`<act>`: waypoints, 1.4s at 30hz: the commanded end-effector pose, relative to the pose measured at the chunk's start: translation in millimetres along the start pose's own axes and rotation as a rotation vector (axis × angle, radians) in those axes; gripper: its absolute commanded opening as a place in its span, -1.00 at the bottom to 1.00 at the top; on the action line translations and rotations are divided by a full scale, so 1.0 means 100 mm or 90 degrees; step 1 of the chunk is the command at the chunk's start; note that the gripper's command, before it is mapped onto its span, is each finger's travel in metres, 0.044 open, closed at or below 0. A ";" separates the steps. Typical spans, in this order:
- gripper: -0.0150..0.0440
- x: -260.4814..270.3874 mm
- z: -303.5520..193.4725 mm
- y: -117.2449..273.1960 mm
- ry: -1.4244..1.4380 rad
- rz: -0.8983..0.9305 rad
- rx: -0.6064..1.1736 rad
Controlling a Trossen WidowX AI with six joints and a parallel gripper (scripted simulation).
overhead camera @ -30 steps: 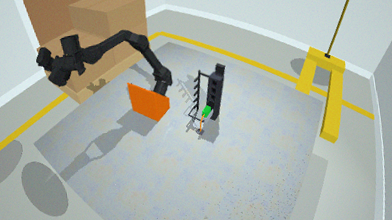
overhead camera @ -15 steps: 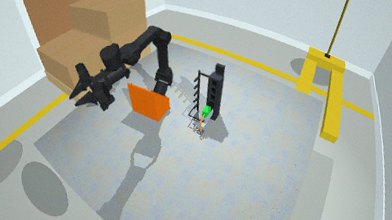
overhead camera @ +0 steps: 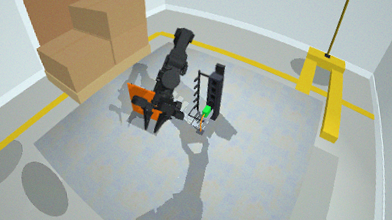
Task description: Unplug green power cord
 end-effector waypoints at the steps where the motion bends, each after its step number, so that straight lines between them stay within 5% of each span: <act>1: 0.05 0.53 -0.02 0.08 -0.086 0.094 0.029; 16: 0.05 2.55 -0.67 0.77 -0.528 0.315 0.429; 42: 0.05 2.77 -0.78 0.99 -0.549 0.314 0.454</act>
Point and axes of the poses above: the point midway between the two fingers, 35 mm back from their tips, its own y axis back along the fingers, its own x axis across the jaws, z = x × y, the point moved 4 cm from there along y, back along the fingers, and after that the axes turned 11 degrees about y, right-handed, at the moved point
